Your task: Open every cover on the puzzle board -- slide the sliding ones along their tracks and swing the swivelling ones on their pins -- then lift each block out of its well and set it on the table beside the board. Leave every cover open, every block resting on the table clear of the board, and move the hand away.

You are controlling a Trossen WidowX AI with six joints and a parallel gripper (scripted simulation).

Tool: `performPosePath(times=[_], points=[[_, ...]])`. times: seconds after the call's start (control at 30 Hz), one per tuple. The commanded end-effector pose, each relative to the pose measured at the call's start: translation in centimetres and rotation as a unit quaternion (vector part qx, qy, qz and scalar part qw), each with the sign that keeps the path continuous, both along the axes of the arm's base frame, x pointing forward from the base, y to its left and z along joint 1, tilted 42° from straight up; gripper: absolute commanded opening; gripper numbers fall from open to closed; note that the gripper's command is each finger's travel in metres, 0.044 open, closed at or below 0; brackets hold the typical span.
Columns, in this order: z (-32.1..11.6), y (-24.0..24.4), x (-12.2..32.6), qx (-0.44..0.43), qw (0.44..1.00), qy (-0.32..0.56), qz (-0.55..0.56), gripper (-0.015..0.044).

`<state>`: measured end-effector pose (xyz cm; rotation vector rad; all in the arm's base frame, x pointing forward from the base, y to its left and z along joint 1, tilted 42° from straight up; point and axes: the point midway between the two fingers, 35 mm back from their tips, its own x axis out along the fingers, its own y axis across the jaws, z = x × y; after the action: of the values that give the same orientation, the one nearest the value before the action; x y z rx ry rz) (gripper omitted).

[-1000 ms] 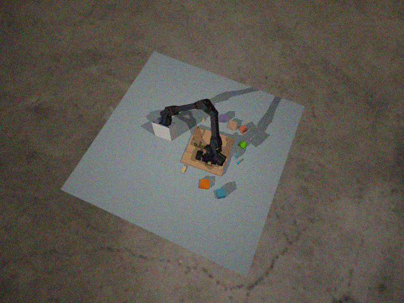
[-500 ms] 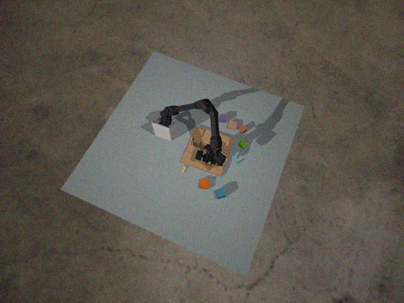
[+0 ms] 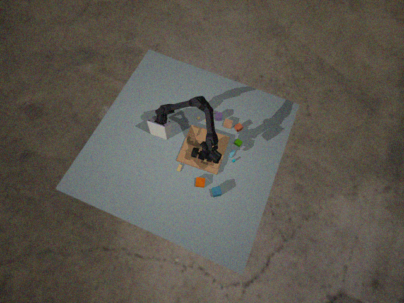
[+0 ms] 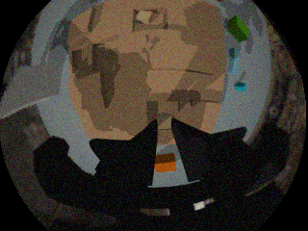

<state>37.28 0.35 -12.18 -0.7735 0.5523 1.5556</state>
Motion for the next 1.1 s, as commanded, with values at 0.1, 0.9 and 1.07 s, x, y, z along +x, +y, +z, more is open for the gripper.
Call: performPosePath(times=[0.1,0.9,1.07], points=[[0.8,-0.8,0.1,-0.002,1.0,-0.002,0.002,0.008],[4.1,-3.7,0.3,-0.003,1.0,-0.002,0.001,0.008],[5.1,-4.6,0.2,-0.003,1.0,-0.002,0.001,0.008]])
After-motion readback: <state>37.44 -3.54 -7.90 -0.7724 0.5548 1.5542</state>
